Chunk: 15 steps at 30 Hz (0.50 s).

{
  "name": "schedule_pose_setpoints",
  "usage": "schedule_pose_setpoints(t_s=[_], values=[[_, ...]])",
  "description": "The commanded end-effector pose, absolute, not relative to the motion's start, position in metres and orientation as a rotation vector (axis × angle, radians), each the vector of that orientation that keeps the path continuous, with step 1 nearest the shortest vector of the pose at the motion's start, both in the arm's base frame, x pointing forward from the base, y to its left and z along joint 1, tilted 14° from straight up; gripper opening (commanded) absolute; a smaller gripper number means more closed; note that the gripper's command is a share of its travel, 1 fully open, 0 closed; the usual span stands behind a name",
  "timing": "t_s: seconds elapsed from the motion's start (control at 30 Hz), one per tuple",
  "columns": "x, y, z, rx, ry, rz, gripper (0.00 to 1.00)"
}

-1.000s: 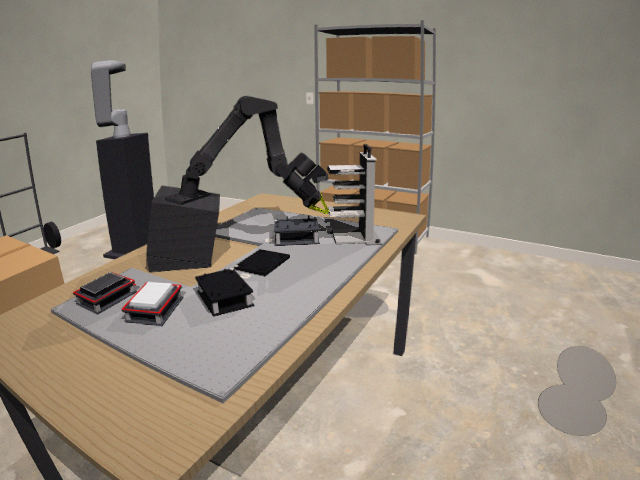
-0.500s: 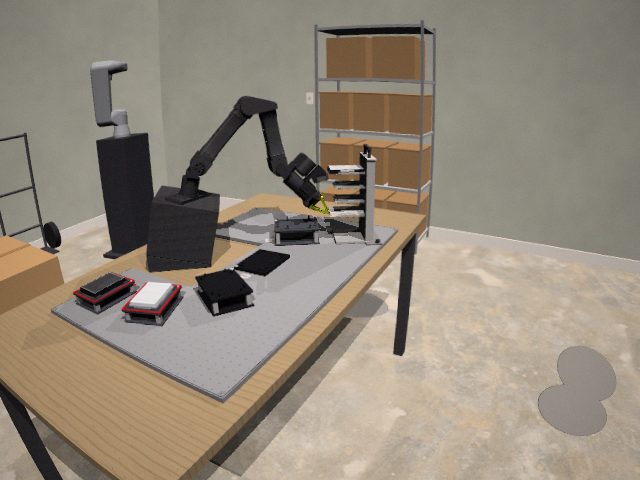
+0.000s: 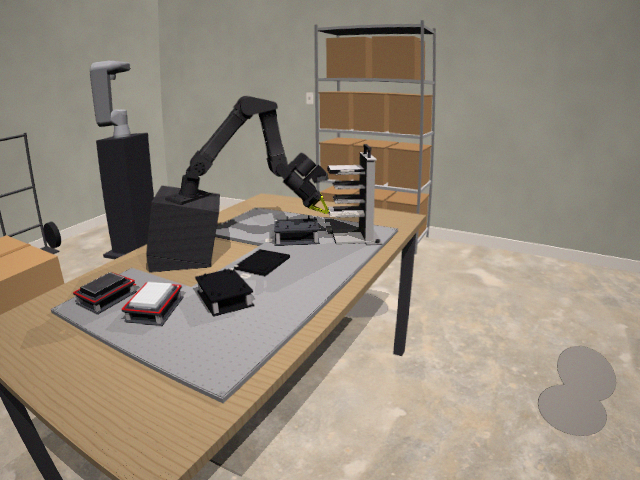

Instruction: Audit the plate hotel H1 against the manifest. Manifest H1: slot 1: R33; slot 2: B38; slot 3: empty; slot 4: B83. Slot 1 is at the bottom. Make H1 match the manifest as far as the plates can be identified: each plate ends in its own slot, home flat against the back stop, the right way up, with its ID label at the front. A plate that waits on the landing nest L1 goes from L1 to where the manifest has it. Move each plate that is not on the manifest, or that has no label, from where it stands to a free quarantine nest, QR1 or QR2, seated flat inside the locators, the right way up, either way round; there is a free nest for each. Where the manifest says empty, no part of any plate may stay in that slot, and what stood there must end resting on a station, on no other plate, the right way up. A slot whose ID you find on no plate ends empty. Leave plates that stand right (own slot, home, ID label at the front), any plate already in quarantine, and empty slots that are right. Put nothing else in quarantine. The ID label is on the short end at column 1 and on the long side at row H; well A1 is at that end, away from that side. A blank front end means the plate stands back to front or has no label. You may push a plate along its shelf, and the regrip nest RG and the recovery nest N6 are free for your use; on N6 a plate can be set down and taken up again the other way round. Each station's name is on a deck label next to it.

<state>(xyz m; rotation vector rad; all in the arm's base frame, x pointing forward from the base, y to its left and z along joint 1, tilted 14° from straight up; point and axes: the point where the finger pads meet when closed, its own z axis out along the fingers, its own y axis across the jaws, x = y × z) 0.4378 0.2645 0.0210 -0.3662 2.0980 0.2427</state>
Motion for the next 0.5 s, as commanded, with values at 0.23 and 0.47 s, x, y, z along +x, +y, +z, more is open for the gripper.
schedule_pose_setpoints(t_s=[0.23, 0.47], values=[[0.437, 0.257, 0.019, -0.349, 2.093, 0.24, 0.0], [0.426, 0.262, 0.028, -0.354, 2.069, 0.257, 0.0]])
